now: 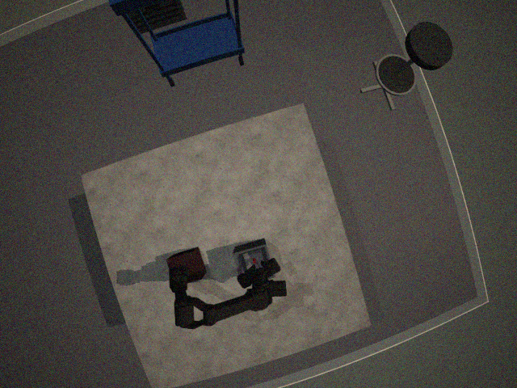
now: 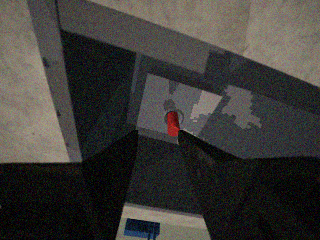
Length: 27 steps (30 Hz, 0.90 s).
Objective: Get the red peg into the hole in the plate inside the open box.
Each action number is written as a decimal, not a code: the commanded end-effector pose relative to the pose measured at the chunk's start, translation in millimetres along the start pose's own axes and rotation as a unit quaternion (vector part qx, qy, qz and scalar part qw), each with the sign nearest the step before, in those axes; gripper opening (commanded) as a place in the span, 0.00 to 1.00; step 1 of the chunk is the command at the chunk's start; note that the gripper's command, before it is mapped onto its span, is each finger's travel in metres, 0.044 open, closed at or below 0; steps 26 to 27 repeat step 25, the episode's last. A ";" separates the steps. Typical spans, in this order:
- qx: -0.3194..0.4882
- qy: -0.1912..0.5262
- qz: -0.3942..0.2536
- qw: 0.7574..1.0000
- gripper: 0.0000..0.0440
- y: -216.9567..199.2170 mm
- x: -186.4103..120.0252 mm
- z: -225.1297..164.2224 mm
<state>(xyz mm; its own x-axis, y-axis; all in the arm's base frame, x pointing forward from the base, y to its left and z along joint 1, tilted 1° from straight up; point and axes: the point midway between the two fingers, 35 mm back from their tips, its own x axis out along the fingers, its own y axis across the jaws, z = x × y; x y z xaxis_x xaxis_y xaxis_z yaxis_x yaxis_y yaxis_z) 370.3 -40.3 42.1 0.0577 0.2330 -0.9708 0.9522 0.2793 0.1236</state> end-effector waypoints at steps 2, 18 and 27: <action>0.002 0.007 0.011 1.000 0.45 4.7 -6.5 3.8; 0.006 0.015 0.059 0.998 0.51 21.0 -34.9 22.2; -0.005 0.011 0.089 0.996 0.33 30.3 -48.9 33.9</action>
